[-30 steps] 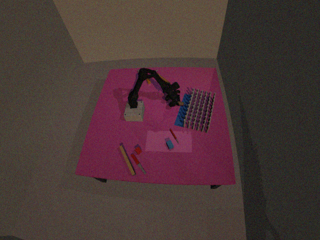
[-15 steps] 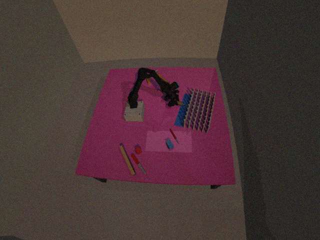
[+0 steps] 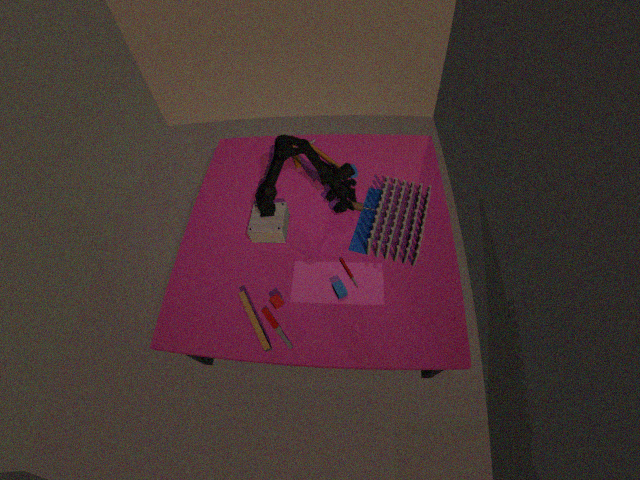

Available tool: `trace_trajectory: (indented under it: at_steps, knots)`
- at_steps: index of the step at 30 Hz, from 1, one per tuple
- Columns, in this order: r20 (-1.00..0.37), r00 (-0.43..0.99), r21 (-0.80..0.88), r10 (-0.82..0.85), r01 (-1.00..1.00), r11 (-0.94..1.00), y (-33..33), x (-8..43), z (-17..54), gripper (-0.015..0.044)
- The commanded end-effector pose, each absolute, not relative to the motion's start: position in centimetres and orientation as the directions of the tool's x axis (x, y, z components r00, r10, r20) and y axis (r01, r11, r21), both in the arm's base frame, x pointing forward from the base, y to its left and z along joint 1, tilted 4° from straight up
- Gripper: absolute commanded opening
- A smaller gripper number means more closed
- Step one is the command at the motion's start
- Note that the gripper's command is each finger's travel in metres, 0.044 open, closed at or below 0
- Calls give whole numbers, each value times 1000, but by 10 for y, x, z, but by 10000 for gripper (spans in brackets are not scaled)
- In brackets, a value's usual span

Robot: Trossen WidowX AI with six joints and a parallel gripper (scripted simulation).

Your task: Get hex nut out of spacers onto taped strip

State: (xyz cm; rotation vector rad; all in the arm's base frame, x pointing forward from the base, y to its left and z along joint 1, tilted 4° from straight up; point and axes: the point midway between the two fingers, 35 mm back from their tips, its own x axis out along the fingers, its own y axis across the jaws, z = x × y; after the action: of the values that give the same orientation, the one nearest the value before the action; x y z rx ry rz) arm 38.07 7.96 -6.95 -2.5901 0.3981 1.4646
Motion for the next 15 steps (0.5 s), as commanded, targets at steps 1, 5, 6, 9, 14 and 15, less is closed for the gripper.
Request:
trace_trajectory:
  at_steps: [1, 5, 6, 9, 14, 15]
  knots:
    - [-854, 494, 10, -166, -302, -953, 80, 378, -69, 0]
    - [-854, 493, 10, -165, -302, -953, 80, 375, -69, 0]
    - [-854, 493, 10, -165, -302, -953, 81, 374, -69, 0]
    - [-854, 493, 10, -165, -302, -953, 81, 372, -69, 0]
    - [-854, 493, 10, -165, -302, -953, 82, 369, -69, 0]
    - [-854, 493, 10, -165, -302, -953, 83, 368, -69, 0]
